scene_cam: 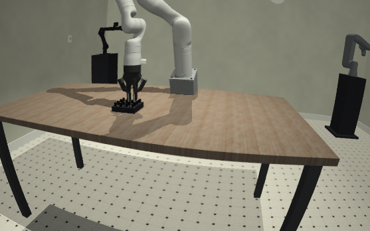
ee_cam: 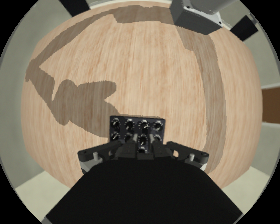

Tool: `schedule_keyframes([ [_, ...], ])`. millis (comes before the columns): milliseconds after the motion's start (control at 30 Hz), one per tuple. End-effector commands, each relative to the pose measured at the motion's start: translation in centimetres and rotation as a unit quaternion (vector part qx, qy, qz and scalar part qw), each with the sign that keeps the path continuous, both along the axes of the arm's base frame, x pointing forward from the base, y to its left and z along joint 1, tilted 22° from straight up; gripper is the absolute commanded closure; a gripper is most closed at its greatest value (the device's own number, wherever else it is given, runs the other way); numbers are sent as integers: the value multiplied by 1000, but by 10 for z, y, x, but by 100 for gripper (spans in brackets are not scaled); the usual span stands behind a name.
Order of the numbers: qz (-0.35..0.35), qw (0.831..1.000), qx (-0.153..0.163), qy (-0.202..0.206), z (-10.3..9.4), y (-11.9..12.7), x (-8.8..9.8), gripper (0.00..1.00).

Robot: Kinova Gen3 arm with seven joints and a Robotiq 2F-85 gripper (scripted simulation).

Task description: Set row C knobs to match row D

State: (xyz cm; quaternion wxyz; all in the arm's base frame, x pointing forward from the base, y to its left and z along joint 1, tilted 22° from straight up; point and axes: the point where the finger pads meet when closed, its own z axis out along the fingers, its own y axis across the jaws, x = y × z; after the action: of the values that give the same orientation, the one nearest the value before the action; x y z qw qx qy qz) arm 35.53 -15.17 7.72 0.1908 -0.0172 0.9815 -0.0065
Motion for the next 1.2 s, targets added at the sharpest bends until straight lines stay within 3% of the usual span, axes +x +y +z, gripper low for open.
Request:
schedule_keyframes([
  [0, 0, 1000, 0, 0, 5, 0, -2, 81],
  [467, 0, 1000, -3, -1, 34, -2, -12, 81],
  [1167, -8, 1000, 2, -1, 35, -1, -13, 81],
])
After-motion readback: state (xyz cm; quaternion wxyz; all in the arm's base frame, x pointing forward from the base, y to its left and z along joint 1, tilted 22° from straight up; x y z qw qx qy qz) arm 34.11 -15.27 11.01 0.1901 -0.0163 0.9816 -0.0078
